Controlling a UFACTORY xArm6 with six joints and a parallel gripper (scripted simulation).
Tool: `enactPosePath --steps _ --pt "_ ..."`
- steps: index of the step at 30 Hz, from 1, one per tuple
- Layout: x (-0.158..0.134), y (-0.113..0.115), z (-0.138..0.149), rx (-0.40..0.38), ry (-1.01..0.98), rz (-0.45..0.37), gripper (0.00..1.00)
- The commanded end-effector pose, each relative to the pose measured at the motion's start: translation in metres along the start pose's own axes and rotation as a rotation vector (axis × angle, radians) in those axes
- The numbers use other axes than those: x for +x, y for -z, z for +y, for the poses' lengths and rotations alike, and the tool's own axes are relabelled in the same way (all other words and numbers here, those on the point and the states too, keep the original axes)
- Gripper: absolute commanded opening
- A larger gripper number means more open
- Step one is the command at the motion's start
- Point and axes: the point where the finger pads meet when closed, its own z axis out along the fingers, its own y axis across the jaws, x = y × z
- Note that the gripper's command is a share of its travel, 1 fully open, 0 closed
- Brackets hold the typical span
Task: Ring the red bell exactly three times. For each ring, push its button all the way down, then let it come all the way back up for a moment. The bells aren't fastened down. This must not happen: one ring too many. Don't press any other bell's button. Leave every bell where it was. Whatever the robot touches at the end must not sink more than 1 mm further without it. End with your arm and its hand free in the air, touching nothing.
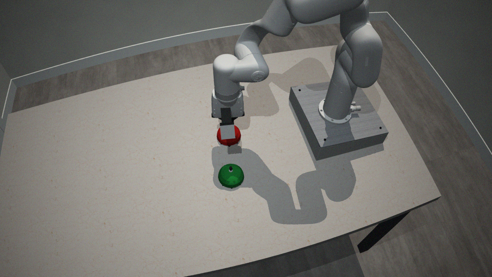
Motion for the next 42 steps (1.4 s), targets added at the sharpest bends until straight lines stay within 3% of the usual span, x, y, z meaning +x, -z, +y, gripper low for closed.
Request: enactPosePath --steps 1,42 --pt "0.0002 0.0026 0.0014 -0.004 0.000 0.000 0.00" --pt "0.0001 0.0061 0.0013 -0.004 0.000 0.000 0.00"
